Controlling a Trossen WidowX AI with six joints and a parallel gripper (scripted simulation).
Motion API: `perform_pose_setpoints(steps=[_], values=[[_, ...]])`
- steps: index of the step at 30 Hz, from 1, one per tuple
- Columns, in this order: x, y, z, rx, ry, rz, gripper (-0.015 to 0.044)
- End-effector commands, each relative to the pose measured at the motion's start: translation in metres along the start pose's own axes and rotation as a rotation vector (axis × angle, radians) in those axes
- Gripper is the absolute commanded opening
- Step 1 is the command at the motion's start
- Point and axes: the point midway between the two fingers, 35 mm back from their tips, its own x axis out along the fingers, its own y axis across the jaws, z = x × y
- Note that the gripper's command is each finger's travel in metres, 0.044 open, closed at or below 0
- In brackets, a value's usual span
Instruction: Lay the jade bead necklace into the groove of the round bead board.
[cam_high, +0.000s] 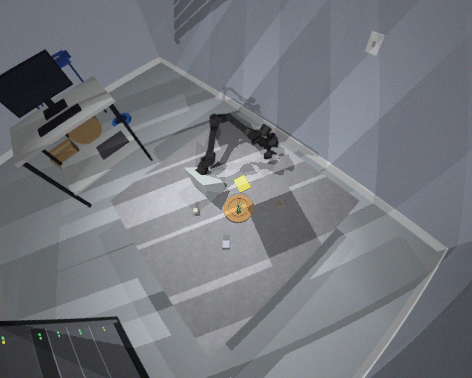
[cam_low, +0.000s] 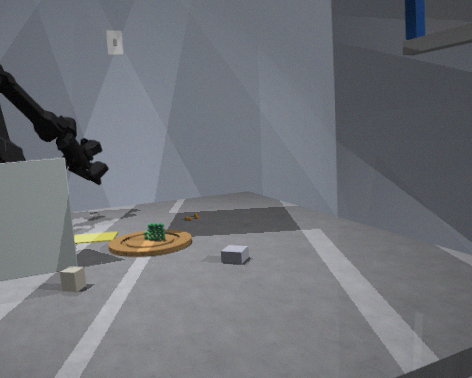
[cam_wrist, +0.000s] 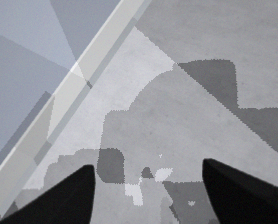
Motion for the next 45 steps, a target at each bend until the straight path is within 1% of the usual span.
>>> perform_pose_setpoints(steps=[1,12,22,35,45], values=[[0.007,-0.038,0.002,-0.012,0.034,-0.087,0.025],[0.012,-0.123,0.007,0.006,0.106,-0.273,0.025],[0.003,-0.2,0.008,0.074,0.172,-0.425,0.025],[-0.026,-0.292,-0.002,0.201,0.28,-0.577,0.025],[-0.061,-0.356,-0.021,0.345,0.385,-0.646,0.025]])
